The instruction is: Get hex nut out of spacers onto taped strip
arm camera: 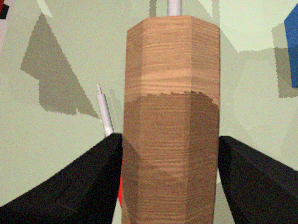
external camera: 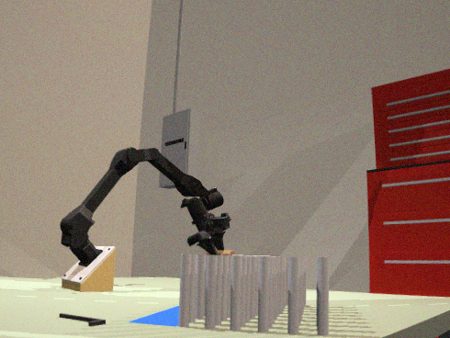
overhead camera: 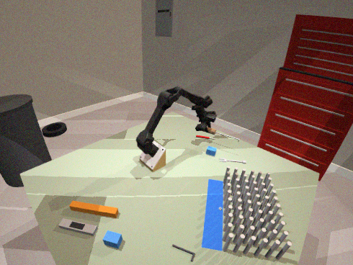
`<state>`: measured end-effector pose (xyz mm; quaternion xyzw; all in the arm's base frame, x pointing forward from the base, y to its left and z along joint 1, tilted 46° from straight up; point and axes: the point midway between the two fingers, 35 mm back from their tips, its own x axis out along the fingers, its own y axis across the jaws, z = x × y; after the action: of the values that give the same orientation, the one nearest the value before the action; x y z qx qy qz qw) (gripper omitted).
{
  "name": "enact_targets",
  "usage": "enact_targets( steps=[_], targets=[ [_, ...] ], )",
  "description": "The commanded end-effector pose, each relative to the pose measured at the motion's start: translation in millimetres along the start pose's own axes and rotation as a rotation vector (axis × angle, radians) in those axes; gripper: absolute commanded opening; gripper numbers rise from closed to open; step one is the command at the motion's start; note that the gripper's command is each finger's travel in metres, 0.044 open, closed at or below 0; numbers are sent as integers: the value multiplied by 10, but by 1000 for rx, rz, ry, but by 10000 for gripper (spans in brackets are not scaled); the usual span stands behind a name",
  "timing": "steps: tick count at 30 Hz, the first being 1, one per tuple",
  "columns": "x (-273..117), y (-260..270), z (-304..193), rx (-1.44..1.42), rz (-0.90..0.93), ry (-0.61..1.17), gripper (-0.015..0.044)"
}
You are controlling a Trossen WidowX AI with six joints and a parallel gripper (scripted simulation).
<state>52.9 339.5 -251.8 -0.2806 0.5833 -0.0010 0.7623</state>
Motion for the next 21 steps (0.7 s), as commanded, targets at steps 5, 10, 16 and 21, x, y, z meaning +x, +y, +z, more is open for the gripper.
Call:
enact_targets(
  steps=[5,10,16,21],
  targets=[
    [81,-32,-29,-5,-3,-5,0],
    [125,-48,-49,-5,-3,-5,0],
    [178,-67,-73,-5,-3,-5,0],
    [221,-84,-93,-5,-3,-5,0]
  ],
)
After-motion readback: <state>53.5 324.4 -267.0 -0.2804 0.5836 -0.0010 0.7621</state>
